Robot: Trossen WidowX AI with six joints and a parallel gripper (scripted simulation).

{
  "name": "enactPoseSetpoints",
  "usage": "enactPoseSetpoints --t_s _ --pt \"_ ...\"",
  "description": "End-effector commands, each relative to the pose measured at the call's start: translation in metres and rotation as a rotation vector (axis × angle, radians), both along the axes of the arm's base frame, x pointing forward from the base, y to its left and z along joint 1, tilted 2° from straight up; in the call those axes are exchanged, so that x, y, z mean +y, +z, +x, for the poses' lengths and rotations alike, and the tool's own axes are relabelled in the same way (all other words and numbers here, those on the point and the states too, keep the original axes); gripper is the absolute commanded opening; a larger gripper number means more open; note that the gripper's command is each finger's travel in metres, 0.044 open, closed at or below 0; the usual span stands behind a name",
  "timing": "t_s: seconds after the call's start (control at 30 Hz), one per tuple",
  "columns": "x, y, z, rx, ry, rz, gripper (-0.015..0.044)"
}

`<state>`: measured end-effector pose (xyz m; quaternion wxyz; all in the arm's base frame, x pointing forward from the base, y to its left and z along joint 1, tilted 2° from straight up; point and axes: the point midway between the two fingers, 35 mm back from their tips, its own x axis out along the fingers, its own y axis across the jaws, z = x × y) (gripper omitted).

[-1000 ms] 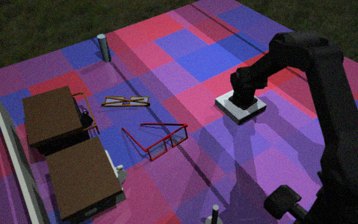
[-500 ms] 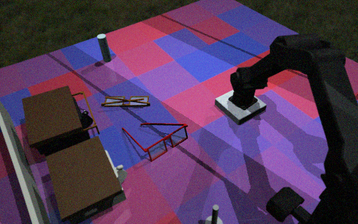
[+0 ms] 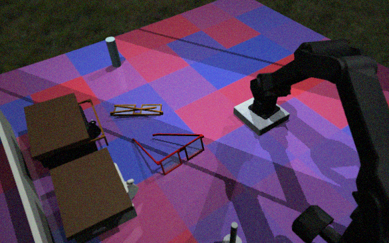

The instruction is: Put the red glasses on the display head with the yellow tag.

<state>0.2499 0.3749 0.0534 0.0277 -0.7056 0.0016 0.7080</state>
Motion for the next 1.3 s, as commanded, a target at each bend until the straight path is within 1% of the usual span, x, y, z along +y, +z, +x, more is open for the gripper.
enactPoseSetpoints --t_s 0.0,1.27 --pt "0.002 -0.002 -0.001 0.008 -0.003 -0.001 0.0000" --pt "0.016 -0.002 -0.001 0.008 -0.003 0.000 0.0000"
